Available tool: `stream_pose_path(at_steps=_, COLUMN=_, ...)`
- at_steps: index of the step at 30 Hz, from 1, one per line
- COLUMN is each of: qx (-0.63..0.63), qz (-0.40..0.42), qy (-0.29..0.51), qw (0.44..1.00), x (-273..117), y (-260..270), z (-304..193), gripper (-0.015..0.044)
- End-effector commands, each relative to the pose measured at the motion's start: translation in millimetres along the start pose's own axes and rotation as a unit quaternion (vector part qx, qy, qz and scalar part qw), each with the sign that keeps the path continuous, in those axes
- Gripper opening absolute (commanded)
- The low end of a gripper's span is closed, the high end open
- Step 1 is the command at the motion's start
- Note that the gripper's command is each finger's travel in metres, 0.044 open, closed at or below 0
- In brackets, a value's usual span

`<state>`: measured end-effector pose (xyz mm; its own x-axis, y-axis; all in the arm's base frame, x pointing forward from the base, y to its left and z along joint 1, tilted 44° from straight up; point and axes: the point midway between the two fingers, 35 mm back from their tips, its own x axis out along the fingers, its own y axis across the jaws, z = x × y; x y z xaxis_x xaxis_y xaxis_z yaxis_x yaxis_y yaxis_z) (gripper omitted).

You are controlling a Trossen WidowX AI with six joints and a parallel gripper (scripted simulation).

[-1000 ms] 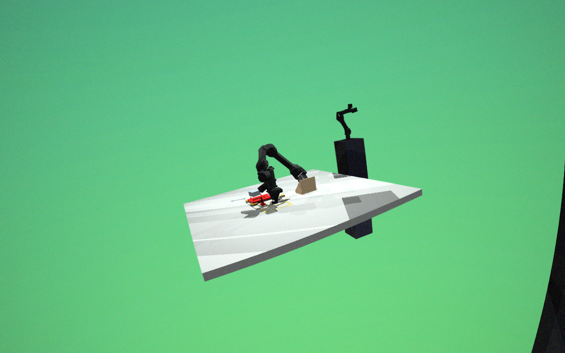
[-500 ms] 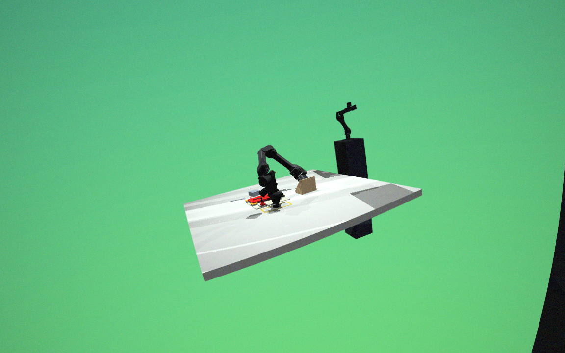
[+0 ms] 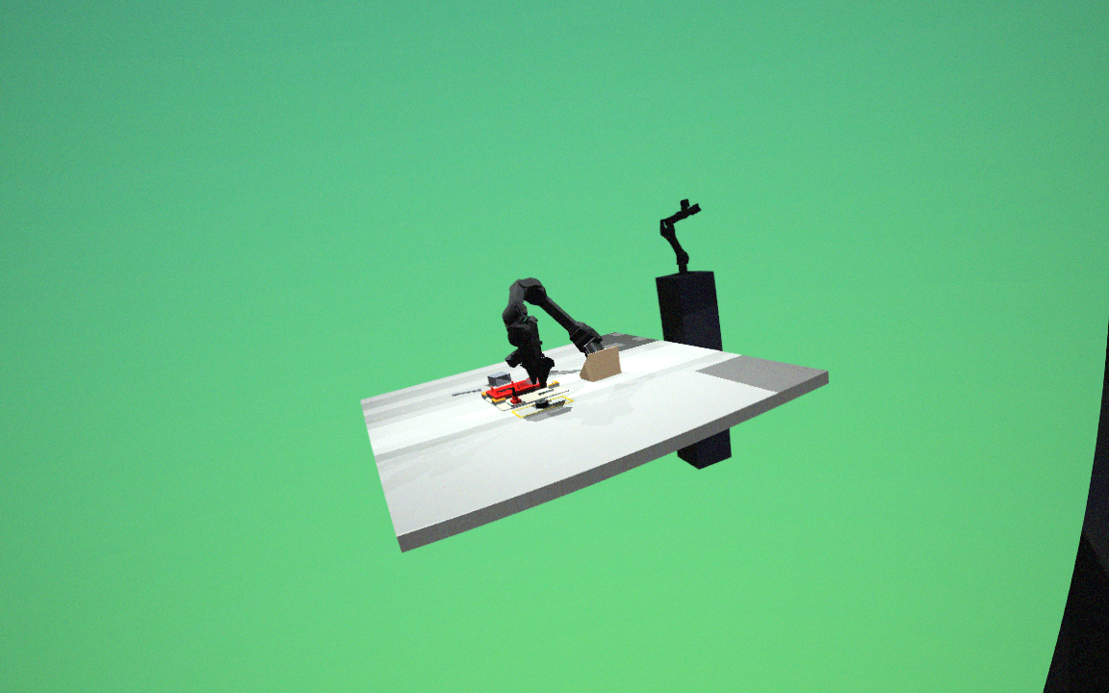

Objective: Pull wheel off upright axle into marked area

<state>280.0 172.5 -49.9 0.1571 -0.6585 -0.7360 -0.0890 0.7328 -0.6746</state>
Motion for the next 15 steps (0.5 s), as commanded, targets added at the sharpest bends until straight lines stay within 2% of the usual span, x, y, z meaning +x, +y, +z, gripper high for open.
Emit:
stream_pose_path(at_steps=1, qx=-0.004, qz=-0.002, qy=0.006, qw=1.000, x=-17, y=-9, z=-27, gripper=0.0405)
stream_pose_path(at_steps=3, qx=-0.003, qz=-0.001, qy=0.008, qw=1.000, x=-33, y=-20, z=-51, gripper=0.0440)
stream_pose_path(at_steps=6, qx=-0.002, qz=-0.003, qy=0.009, qw=1.000, x=-48, y=-33, z=-79, gripper=0.0440)
stream_pose_path(at_steps=15, qx=-0.002, qz=-0.003, qy=0.010, qw=1.000, x=-49, y=-34, z=-81, gripper=0.0440)
